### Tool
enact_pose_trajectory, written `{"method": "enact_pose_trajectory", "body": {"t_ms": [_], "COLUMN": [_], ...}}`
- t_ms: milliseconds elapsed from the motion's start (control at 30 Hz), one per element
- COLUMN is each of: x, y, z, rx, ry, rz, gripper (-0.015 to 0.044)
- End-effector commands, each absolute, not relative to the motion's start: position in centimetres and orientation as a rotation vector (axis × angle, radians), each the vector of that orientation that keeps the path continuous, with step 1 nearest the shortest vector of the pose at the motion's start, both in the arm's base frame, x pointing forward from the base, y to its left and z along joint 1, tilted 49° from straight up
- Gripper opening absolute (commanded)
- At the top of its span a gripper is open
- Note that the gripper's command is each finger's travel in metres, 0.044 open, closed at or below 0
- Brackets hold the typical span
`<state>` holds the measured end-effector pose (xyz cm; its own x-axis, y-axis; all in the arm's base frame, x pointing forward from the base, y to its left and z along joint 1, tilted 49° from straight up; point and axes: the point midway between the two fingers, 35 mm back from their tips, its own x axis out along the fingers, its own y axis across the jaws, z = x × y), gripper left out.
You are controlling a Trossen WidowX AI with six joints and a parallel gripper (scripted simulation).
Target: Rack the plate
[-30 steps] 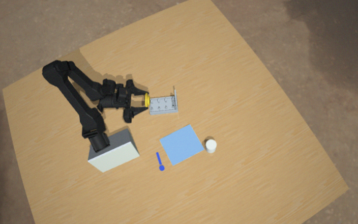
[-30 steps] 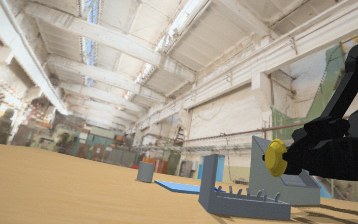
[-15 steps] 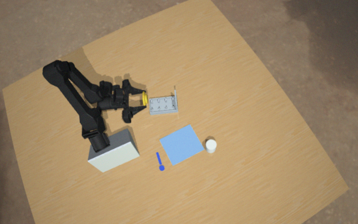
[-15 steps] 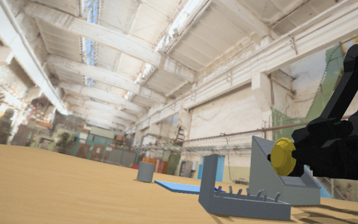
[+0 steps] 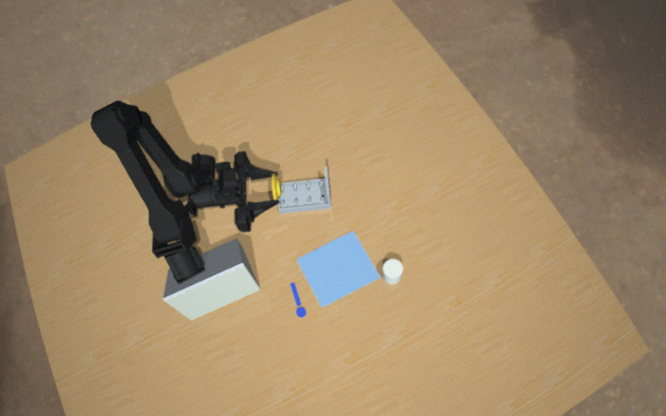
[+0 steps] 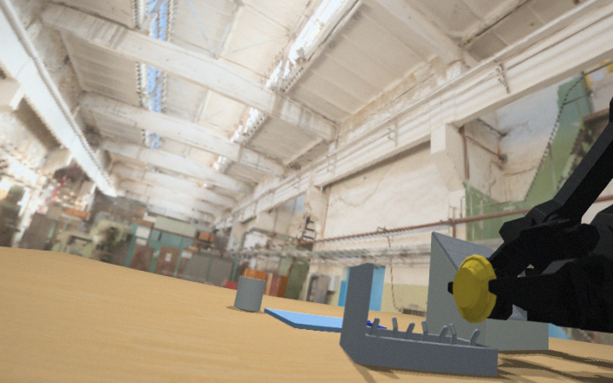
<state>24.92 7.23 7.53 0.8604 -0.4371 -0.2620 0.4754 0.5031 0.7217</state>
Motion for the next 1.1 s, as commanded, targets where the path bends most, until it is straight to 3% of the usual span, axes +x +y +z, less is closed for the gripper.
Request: {"method": "enact_pose_trajectory", "body": {"t_ms": [0, 1067], "x": [25.6, 27.6], "y": [7.5, 7.5], "z": [7.0, 5.4], "rx": [0.884, 0.89], "ry": [0.047, 0.051], "rz": [-0.553, -0.55], "gripper": [0.0, 0.0]}}
